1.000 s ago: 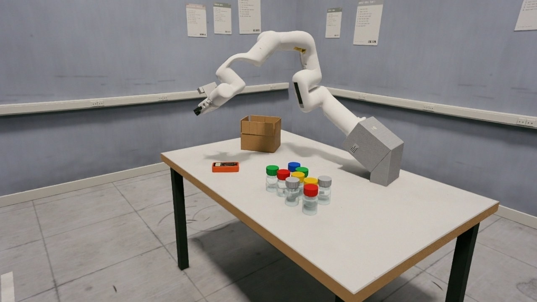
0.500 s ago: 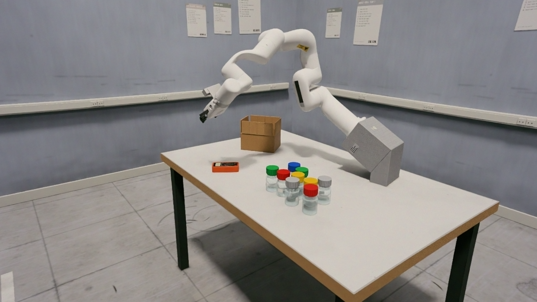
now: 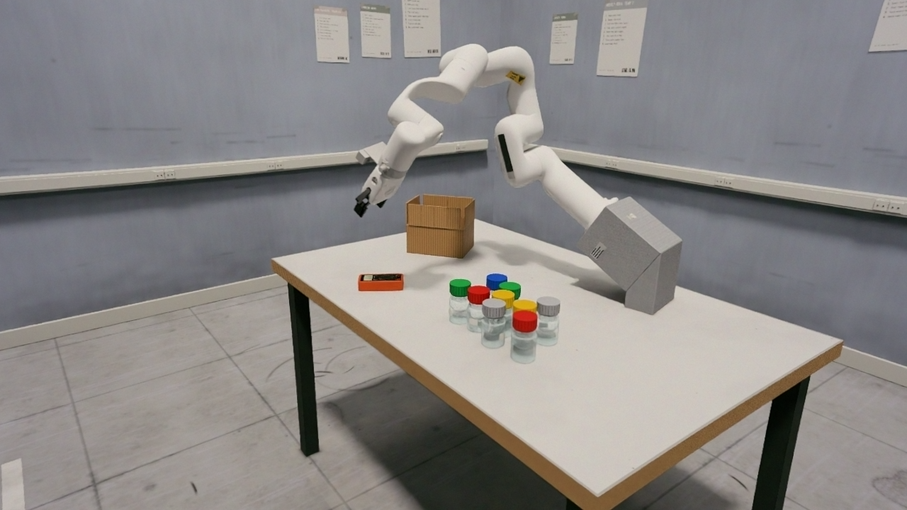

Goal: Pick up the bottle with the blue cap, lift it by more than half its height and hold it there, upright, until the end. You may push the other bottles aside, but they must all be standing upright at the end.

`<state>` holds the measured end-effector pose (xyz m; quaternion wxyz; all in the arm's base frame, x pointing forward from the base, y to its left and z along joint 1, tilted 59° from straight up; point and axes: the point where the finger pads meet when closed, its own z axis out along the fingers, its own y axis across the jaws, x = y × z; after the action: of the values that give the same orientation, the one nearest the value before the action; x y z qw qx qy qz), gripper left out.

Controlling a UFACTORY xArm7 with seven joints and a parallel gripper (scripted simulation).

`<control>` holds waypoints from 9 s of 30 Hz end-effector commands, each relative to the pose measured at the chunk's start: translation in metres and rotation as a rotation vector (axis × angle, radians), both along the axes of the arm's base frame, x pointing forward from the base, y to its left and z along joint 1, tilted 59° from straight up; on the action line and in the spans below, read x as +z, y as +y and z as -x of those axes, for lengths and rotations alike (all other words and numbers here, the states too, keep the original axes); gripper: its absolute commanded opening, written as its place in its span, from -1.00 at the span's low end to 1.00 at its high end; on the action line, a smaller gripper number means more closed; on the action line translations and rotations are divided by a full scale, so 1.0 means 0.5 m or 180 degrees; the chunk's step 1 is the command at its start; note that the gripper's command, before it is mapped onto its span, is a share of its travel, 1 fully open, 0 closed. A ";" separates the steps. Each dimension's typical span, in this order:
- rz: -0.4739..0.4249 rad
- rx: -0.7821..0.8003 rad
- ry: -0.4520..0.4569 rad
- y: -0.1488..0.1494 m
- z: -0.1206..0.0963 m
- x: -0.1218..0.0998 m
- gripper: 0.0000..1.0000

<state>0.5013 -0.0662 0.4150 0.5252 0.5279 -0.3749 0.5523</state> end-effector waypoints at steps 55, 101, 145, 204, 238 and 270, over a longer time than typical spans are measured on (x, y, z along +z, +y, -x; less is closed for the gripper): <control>-0.1559 0.0533 0.1875 0.476 0.269 -0.624 0.58; -0.1696 0.0559 0.2176 0.524 0.348 -0.687 0.58; -0.1475 0.0666 0.2898 0.484 0.346 -0.650 0.58; -0.0294 0.1206 0.5923 0.314 0.358 -0.559 0.58; 0.0032 0.1338 0.6482 0.257 0.347 -0.572 0.58; 0.0029 0.1348 0.6527 0.091 0.311 -0.675 0.58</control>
<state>0.3443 -0.0168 0.0815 0.4869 0.7961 0.3505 -0.0787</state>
